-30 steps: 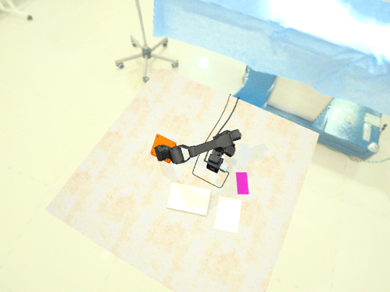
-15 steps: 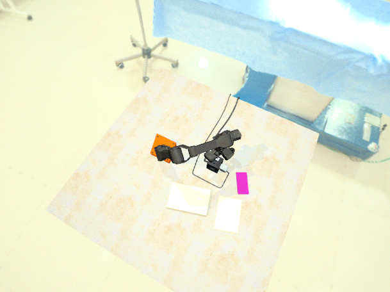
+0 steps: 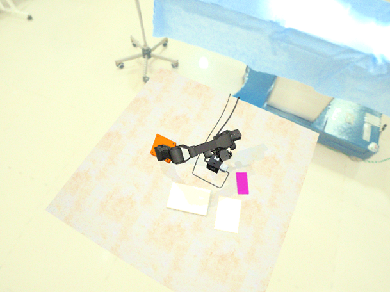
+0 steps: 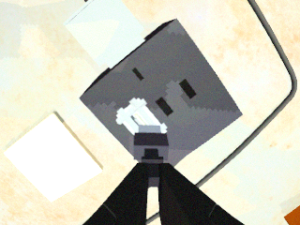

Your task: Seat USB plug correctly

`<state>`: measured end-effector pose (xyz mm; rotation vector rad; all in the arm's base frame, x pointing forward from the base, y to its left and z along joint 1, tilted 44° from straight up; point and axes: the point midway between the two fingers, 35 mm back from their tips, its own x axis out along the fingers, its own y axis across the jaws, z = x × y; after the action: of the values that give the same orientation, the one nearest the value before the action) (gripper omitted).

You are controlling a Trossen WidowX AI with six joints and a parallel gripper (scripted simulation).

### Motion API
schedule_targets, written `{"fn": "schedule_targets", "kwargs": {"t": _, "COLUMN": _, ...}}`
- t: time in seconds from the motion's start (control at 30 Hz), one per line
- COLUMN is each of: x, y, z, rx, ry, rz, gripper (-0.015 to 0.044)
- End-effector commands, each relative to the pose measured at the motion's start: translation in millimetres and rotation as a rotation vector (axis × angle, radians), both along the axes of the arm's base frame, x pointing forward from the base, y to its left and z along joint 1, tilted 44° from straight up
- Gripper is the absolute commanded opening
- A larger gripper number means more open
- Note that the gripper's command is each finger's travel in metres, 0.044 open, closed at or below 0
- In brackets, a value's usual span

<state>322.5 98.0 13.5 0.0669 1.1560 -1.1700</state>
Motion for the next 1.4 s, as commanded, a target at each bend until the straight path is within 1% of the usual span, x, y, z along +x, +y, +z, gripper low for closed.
{"fn": "schedule_targets", "kwargs": {"t": 0.0, "x": -0.1, "y": 0.1, "z": -0.1, "rx": -0.008, "ry": -0.076, "rz": -0.082, "gripper": 0.0}}
{"fn": "schedule_targets", "kwargs": {"t": 1.07, "x": -0.1, "y": 0.1, "z": -0.1, "rx": -0.069, "ry": -0.641, "rz": -0.691, "gripper": 0.0}}
{"fn": "schedule_targets", "kwargs": {"t": 1.37, "x": -0.1, "y": 0.1, "z": -0.1, "rx": -0.071, "ry": -0.653, "rz": -0.704, "gripper": 0.0}}
